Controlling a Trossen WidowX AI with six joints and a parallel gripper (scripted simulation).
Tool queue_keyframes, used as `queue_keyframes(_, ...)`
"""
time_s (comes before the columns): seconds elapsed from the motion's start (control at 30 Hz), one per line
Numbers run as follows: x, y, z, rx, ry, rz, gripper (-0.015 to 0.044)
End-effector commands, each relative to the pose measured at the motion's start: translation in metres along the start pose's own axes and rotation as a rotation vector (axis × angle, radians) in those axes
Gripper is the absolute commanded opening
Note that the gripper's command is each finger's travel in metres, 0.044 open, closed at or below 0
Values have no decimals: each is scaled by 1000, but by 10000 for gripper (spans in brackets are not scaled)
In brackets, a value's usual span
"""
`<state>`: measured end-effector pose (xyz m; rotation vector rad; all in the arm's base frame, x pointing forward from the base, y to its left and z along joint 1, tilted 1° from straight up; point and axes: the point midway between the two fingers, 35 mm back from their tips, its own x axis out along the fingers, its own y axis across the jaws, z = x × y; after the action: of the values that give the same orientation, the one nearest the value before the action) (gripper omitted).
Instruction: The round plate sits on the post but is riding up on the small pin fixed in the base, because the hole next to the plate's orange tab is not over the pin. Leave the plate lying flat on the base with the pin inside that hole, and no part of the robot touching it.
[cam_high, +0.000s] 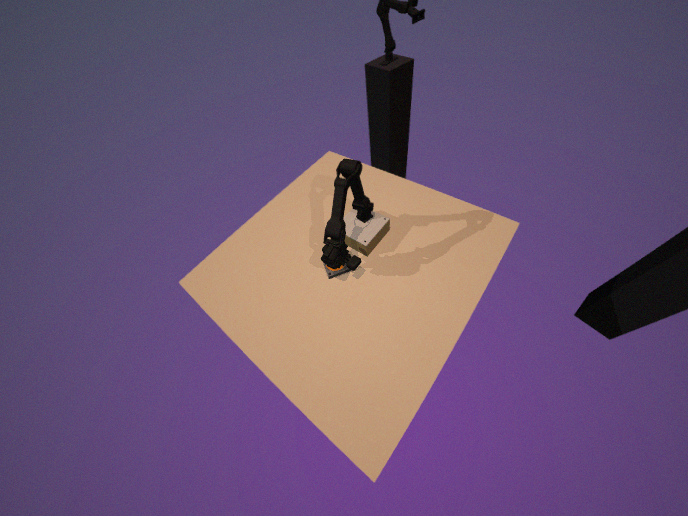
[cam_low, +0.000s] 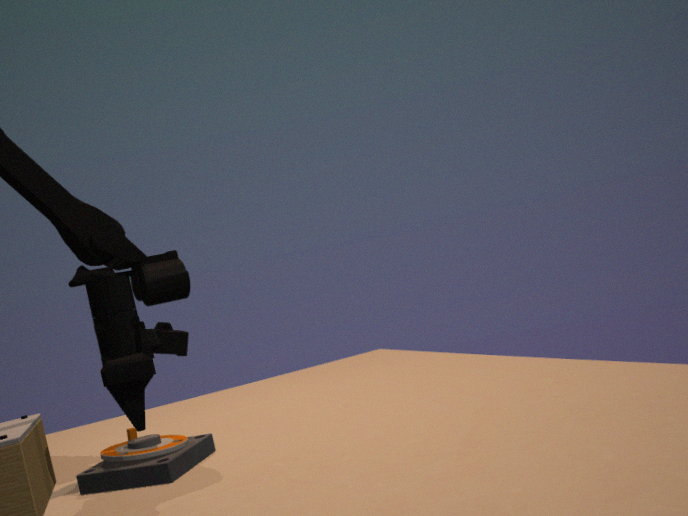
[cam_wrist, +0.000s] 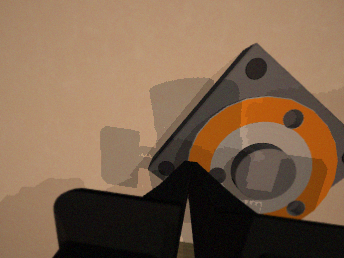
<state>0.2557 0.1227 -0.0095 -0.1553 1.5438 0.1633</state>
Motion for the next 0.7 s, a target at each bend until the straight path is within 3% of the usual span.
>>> queue_keyframes(0.0, 1, 0, -8, 3, 8, 2, 0)
queue_keyframes(0.67, 0, -8, -29, 3, 10, 1, 0)
